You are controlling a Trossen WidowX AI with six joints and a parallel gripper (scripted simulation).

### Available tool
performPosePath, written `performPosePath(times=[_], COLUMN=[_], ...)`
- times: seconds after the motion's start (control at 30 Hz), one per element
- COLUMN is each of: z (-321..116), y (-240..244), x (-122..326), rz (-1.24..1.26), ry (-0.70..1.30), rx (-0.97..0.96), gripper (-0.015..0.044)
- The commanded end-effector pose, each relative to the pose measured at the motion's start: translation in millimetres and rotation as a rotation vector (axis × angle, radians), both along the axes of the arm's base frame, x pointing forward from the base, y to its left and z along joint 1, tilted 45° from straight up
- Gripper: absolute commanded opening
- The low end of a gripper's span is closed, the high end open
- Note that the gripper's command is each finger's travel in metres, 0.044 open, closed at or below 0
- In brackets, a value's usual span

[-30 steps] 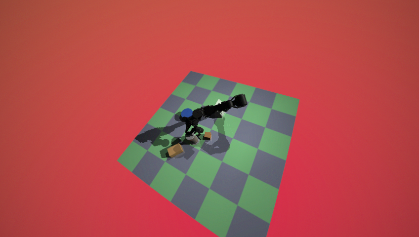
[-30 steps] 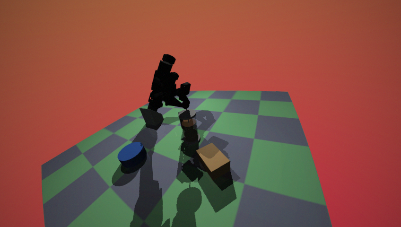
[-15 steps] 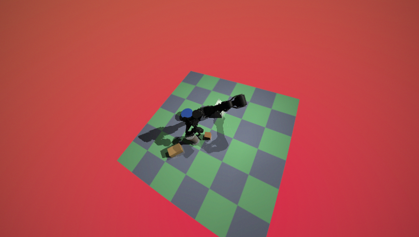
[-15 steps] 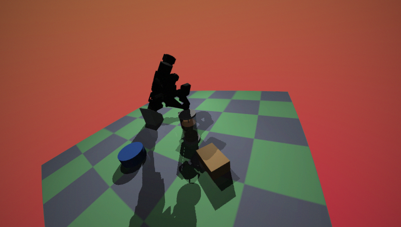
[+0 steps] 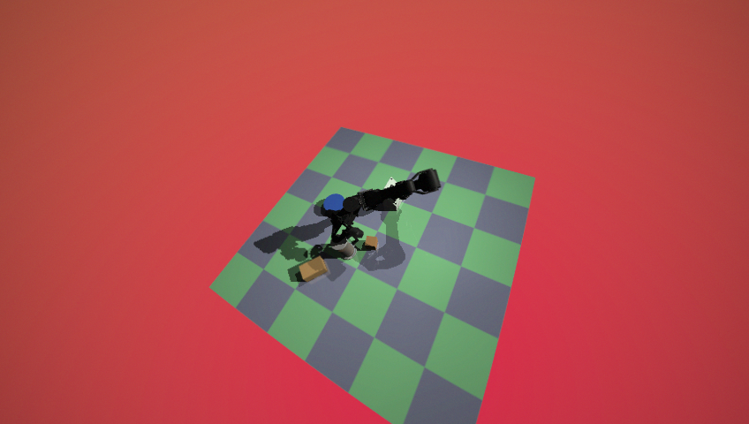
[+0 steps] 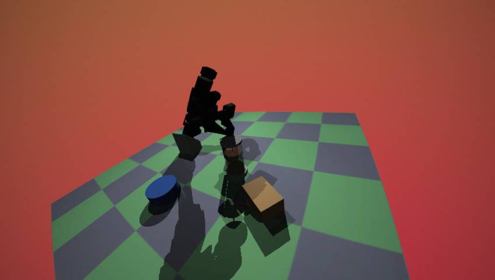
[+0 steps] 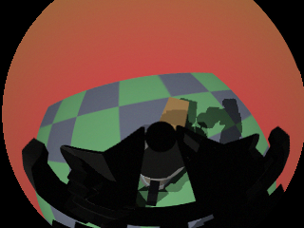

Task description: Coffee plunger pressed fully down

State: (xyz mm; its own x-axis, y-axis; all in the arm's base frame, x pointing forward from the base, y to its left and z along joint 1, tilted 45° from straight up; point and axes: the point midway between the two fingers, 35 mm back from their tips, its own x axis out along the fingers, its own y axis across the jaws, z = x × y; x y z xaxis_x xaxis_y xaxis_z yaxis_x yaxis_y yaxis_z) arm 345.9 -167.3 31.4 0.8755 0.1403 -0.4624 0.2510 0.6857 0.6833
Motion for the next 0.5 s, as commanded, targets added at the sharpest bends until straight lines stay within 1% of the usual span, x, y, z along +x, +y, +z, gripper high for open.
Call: performPosePath(times=[0.0, 0.37, 0.47], z=[-3.6, -0.2, -0.2], y=[3.4, 0.0, 0.0], x=[0.5, 0.1, 0.1], rz=[0.008, 0.0, 0.0], ry=[0.009, 0.0, 0.0], rx=[0.011, 0.001, 0.001], gripper=[0.013, 0.013, 0.0208])
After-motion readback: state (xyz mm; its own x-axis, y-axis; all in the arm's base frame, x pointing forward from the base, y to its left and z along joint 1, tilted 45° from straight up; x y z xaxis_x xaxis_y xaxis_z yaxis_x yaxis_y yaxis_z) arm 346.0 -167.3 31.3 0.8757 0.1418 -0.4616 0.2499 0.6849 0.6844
